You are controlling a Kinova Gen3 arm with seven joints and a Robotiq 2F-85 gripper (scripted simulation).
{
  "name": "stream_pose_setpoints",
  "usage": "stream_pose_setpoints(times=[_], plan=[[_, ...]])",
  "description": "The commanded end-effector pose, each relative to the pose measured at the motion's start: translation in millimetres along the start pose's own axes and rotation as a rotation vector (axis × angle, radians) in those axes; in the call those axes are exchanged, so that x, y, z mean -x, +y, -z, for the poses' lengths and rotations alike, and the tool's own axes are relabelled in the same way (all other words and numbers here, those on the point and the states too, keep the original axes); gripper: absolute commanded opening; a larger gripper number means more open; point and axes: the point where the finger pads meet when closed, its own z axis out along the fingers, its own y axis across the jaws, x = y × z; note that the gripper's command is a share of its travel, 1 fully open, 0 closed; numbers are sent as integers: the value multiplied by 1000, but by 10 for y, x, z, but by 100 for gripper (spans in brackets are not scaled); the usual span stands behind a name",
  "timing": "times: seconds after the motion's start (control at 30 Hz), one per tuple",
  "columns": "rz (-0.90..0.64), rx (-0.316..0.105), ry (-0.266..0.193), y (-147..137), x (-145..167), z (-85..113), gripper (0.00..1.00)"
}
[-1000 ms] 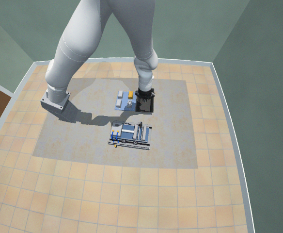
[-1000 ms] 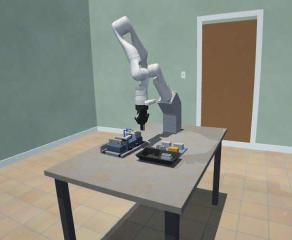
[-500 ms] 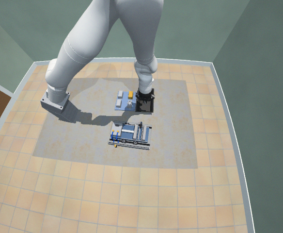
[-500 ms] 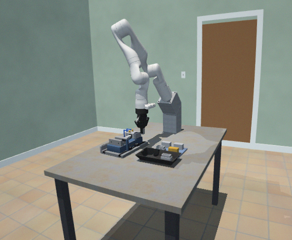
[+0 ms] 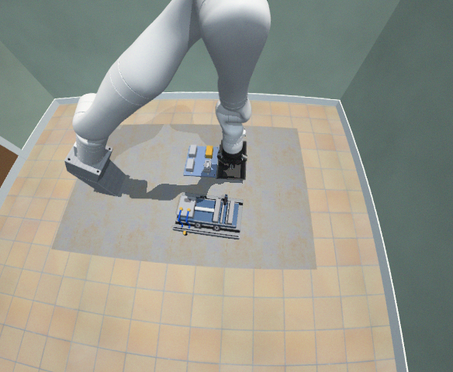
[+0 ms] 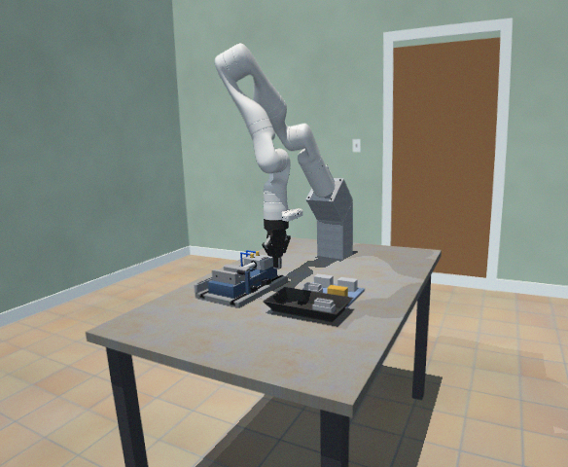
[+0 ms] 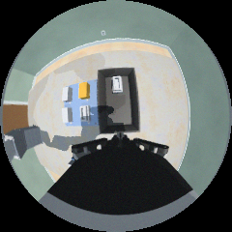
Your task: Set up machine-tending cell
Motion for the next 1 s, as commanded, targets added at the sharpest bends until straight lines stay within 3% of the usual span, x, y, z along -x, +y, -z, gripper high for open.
stream_pose_setpoints(times=[0.0, 0.97], plan=[[2, -5, 0, -19, -8, -34, 0], [2, -5, 0, -19, -7, -107, 0]])
